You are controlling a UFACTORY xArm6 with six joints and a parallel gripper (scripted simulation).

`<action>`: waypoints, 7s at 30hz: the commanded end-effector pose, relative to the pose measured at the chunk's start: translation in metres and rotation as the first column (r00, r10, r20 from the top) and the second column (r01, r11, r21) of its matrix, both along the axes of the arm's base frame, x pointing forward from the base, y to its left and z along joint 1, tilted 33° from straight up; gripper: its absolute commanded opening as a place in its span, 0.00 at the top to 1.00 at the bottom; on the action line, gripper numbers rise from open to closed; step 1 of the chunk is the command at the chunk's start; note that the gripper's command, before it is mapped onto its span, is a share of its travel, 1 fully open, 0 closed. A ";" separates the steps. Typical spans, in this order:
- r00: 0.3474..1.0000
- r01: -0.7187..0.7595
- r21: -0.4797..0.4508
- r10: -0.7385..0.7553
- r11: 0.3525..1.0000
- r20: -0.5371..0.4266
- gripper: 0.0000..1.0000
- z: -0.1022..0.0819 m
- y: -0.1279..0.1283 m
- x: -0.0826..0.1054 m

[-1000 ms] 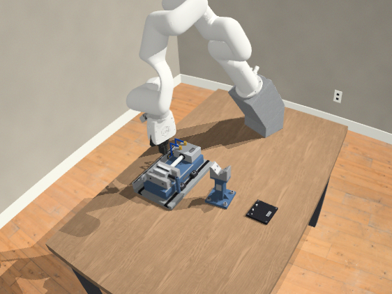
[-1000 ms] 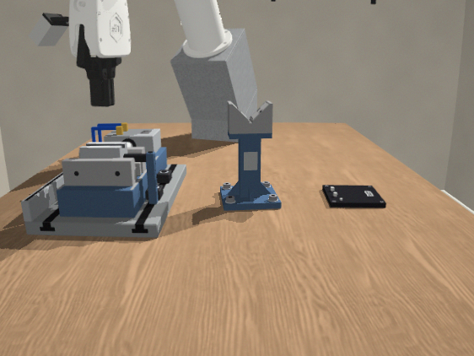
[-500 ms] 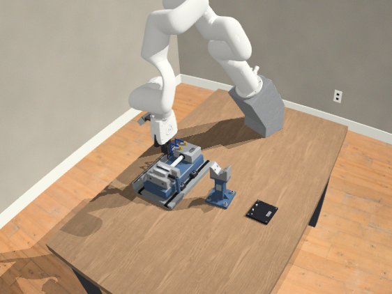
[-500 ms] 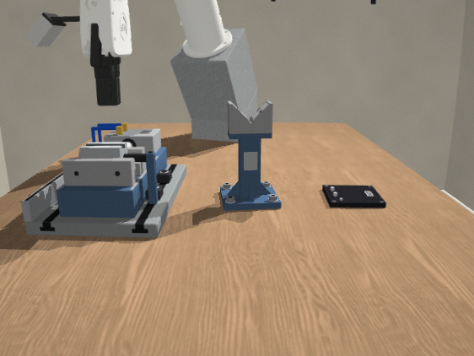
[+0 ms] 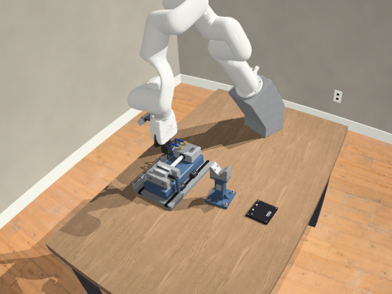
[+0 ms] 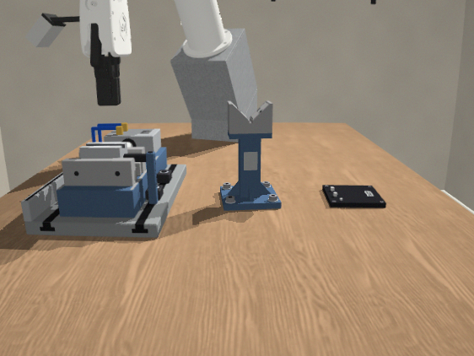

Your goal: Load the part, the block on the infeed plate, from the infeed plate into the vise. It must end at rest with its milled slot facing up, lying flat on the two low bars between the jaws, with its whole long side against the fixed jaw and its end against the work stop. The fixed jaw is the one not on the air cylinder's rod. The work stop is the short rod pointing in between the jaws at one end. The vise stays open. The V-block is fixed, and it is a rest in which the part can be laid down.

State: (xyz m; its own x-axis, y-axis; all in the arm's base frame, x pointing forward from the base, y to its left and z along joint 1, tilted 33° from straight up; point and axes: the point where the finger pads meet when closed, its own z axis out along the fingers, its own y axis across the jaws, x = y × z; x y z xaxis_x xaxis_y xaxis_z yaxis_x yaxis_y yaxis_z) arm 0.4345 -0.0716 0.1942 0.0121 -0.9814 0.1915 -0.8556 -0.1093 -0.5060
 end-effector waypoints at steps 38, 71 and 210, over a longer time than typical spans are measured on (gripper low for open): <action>1.000 -0.001 0.001 0.001 1.000 0.002 1.00 -0.013 -0.003 0.009; 1.000 -0.001 0.001 0.001 1.000 0.002 1.00 -0.041 -0.010 0.027; 1.000 -0.001 0.001 0.001 1.000 0.002 1.00 -0.049 -0.012 0.034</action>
State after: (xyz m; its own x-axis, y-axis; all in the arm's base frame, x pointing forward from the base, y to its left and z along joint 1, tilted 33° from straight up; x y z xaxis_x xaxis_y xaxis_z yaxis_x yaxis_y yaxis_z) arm 0.4674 -0.0833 0.1433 0.0130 -0.9816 0.1905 -0.8557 -0.1095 -0.5058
